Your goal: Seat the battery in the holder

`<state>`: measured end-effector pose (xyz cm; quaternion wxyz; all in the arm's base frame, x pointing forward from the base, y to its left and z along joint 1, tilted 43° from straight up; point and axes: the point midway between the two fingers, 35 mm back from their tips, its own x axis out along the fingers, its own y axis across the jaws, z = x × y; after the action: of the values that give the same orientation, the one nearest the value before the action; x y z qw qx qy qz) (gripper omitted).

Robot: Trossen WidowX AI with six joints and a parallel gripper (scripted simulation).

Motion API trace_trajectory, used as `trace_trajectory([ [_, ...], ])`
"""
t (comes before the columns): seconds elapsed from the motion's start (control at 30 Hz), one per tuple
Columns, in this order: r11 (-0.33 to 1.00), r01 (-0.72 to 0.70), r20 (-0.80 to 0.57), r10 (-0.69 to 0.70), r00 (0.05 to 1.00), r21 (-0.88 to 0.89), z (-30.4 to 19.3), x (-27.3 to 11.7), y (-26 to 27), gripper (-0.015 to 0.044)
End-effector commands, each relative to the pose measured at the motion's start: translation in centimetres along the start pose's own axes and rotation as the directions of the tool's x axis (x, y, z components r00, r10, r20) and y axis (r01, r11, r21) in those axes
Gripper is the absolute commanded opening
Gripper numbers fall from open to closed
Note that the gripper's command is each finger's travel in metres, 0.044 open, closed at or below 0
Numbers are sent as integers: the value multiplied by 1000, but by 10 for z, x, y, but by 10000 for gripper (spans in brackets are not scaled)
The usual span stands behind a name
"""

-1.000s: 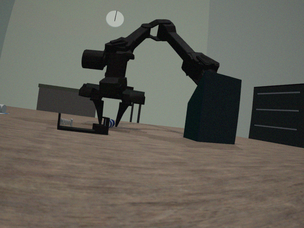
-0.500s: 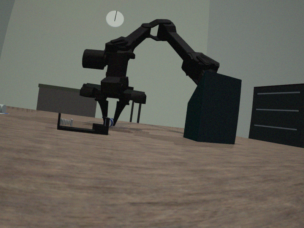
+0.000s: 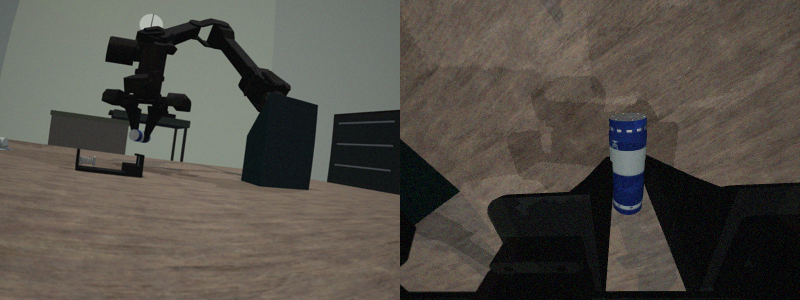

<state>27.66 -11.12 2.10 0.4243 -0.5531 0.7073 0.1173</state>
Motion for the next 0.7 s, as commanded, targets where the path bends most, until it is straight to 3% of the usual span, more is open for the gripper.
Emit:
trace_trajectory([
  [0.0, 996, -5, 8, 4, 1000, 92, 17, -3, -3, 75],
  [0.33, 915, -20, 24, 11, 1000, 402, 76, -12, -4, 75],
  [0.67, 742, -28, 25, 15, 1000, 670, 131, -19, 7, 75],
])
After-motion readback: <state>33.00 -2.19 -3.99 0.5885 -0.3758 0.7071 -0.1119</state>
